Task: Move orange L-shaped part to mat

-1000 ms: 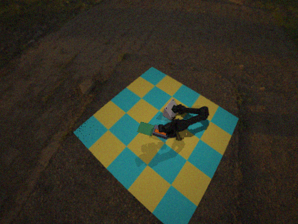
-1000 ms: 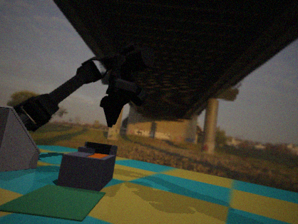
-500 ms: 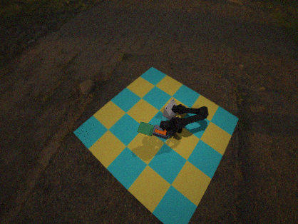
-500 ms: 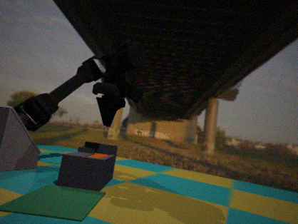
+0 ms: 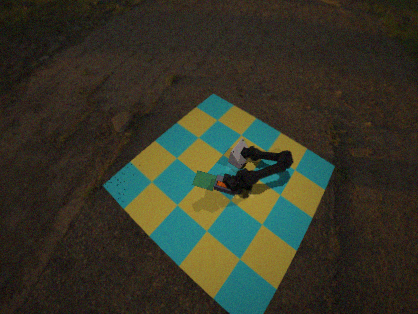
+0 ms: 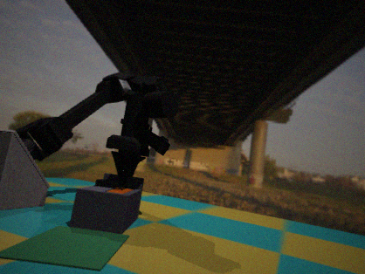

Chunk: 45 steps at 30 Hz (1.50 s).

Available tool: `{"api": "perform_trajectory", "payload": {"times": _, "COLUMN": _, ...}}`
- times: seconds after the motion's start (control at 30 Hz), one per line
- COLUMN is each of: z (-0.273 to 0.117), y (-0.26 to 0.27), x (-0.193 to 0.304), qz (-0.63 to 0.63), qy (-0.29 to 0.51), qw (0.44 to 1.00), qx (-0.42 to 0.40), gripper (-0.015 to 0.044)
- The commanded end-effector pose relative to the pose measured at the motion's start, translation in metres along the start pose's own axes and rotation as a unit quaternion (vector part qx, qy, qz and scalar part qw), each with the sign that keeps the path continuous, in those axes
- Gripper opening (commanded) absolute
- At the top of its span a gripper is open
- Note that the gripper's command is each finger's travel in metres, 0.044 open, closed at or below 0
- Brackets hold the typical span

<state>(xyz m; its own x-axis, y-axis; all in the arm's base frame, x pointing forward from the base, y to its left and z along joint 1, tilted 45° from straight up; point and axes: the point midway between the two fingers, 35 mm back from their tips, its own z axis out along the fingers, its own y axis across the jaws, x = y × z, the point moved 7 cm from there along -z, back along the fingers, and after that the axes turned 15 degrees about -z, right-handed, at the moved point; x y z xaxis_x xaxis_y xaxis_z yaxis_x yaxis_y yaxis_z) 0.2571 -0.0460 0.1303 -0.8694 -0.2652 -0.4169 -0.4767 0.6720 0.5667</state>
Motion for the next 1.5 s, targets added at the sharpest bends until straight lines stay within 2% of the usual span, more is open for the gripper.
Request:
{"api": "perform_trajectory", "payload": {"times": 0.0, "z": 0.006, "y": 0.002, "x": 0.001, "qz": 0.001, "qy": -0.003, "qw": 1.000, "qx": -0.001, "gripper": 0.0180}}
{"api": "perform_trajectory", "payload": {"times": 0.6, "z": 0.034, "y": 0.003, "x": 0.001, "qz": 0.001, "qy": -0.003, "qw": 1.000, "qx": -0.002, "gripper": 0.0180}}
{"api": "perform_trajectory", "payload": {"times": 1.47, "z": 0.022, "y": 0.013, "x": -0.002, "qz": 0.000, "qy": -0.003, "qw": 1.000, "qx": -0.002, "gripper": 0.0180}}
